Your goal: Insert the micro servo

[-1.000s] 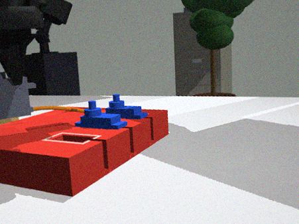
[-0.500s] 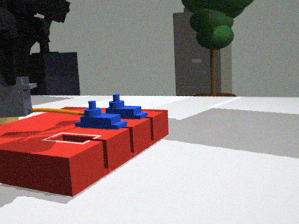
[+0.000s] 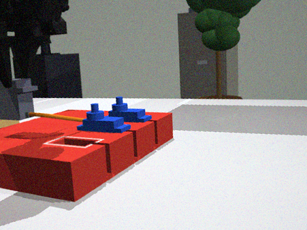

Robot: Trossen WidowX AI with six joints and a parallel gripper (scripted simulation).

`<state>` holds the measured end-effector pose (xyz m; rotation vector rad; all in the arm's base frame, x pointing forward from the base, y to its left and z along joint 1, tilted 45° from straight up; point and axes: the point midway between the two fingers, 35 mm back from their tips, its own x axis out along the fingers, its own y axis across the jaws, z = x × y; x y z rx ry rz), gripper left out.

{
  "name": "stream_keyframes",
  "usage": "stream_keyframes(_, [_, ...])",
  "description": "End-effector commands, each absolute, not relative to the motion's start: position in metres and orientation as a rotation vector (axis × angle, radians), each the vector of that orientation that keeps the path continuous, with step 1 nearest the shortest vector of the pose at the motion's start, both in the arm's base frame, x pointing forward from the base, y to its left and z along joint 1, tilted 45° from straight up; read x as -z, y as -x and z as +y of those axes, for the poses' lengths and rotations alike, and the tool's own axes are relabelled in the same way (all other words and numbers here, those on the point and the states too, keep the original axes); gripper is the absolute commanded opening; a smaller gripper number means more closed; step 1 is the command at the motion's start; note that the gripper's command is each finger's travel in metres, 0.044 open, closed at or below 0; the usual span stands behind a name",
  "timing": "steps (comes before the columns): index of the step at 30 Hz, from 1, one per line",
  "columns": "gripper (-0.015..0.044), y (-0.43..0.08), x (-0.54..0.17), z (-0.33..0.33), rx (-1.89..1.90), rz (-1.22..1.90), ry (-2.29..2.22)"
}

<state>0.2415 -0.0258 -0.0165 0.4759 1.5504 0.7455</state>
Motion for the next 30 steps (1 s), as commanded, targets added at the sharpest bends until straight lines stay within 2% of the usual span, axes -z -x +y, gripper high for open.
stream_keyframes(1, [0.0000, -0.245, 0.017, -0.026, -0.733, 1.558, -0.482])
stream_keyframes(30, [0.0000, -0.350, 0.016, -0.007, -0.736, 1.551, -0.480])
